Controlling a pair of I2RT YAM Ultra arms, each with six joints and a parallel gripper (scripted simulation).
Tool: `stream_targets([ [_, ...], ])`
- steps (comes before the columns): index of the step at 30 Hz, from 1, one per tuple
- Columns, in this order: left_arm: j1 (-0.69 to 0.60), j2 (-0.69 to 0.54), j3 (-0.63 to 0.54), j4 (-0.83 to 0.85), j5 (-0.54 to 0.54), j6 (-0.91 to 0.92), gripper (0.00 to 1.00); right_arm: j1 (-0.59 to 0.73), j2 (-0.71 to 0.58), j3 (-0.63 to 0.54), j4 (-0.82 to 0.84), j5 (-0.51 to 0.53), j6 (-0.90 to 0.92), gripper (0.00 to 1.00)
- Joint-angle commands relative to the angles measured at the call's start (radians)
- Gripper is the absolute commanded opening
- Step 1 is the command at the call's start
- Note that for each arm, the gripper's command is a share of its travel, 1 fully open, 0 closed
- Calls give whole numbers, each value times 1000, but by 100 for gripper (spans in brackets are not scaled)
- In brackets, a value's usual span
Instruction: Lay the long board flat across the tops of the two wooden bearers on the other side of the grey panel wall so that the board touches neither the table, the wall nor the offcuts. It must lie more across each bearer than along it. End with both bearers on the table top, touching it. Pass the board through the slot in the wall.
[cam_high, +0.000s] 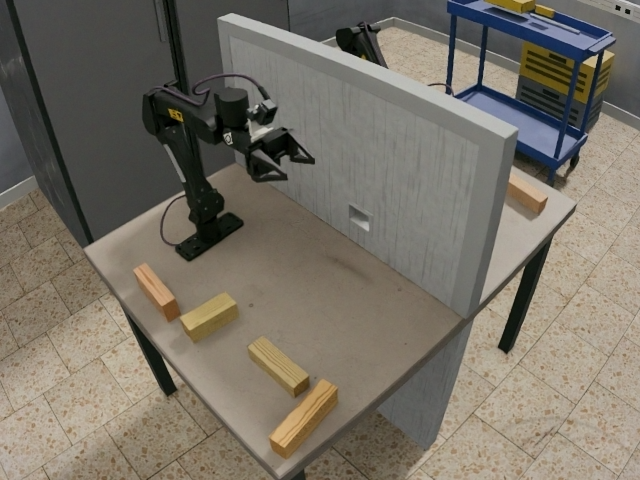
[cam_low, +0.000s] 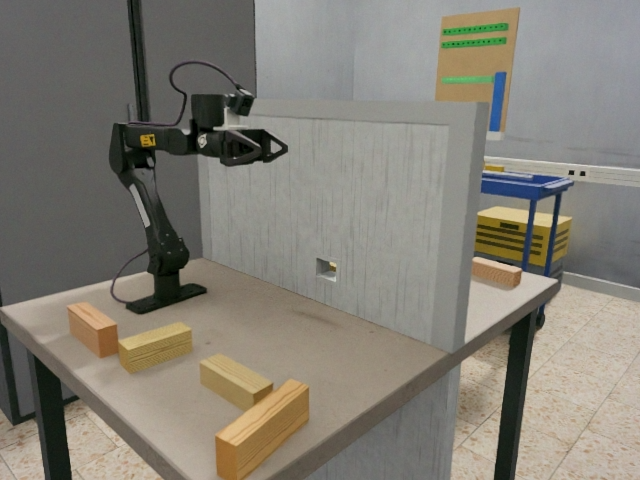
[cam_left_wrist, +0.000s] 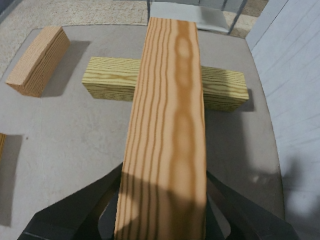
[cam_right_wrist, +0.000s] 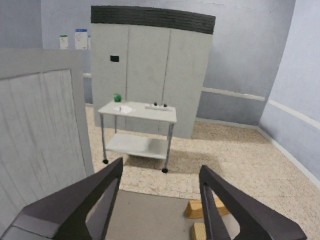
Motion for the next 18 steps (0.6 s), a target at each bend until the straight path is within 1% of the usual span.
stream_targets([
  [1,10,-9,4,108,-11,-4,0,-2,-7,40,20,8,9,72],
  [3,9,-19,-2,124,-11,-2,0,-2,-7,40,20,8,9,72],
  [4,10,11,3,131,-10,-4,0,-2,-7,40,20,8,9,72],
  [5,10,6,1,140,-11,-2,0,-2,-7,40,20,8,9,72],
  [6,11,2,-36,148,-9,-3,0,-2,-7,40,20,8,9,72],
  [7,11,-5,-15,155,-11,-2,0,-2,-7,40,20,8,9,72],
  [8,12,25,-9,161,-7,-2,0,-2,-7,40,20,8,9,72],
  [9,12,9,-7,169,-7,-2,0,-2,-7,40,20,8,9,72],
  [10,12,14,-52,178,-9,-1,0,-2,-7,40,20,8,9,72],
  [11,12,-6,-14,165,-11,-2,0,-2,-7,40,20,8,9,72],
  [13,12,-6,-14,165,-11,-2,0,-2,-7,40,20,8,9,72],
  [15,15,44,-36,196,-10,-3,0,-2,-7,40,20,8,9,72],
  [16,5,45,-65,205,-10,-1,0,-2,-7,40,20,8,9,72],
  [18,4,15,-31,199,-10,-2,0,-2,-7,40,20,8,9,72],
])
